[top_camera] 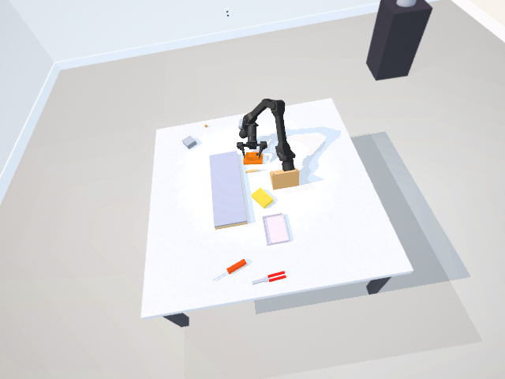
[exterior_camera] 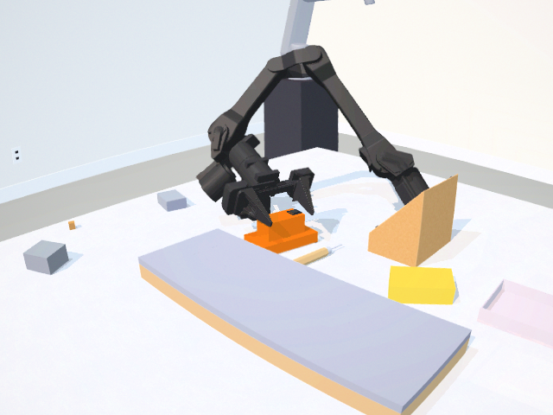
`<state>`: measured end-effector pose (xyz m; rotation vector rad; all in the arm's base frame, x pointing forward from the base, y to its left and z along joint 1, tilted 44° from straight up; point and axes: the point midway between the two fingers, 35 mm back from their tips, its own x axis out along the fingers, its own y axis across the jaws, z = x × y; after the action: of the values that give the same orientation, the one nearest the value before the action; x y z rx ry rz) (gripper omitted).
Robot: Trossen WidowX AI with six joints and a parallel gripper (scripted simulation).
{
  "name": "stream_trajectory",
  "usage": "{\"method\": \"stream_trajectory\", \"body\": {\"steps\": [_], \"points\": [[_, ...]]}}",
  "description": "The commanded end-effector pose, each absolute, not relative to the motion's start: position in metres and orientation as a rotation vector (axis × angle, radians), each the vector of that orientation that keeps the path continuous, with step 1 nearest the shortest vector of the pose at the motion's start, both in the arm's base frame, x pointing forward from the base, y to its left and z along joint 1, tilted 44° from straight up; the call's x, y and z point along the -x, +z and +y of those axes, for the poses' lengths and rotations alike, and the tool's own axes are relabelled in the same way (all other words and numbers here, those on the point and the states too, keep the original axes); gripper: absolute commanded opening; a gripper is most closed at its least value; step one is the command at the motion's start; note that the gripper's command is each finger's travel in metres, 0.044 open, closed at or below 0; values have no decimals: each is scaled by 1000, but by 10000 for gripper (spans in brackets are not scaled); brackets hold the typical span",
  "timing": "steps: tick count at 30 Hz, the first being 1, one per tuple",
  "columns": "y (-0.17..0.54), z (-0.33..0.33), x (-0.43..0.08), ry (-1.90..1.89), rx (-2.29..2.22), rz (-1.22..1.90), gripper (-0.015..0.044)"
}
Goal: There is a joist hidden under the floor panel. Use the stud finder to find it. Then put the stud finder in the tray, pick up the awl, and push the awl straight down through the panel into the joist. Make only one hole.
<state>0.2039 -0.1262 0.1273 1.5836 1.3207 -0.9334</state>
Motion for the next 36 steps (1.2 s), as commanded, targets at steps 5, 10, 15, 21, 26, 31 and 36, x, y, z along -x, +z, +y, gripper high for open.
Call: {"method": "stream_trajectory", "body": {"steps": [5,10,15,21,26,31,36], "points": [[127,-126,-204,-933,-1584,1321,440],[130,-127,-204,-933,-1583,1320,440],[136,-130,-203,-934,-1583,1320,440],[143,-132,-201,-934,-1583,1320,440],[149,-135,-200,-934,-1582,1319,440],[156,-134,-200,-936,-1584,1317,440],[187,-98,-198,-956,-1618,1282,440]]}}
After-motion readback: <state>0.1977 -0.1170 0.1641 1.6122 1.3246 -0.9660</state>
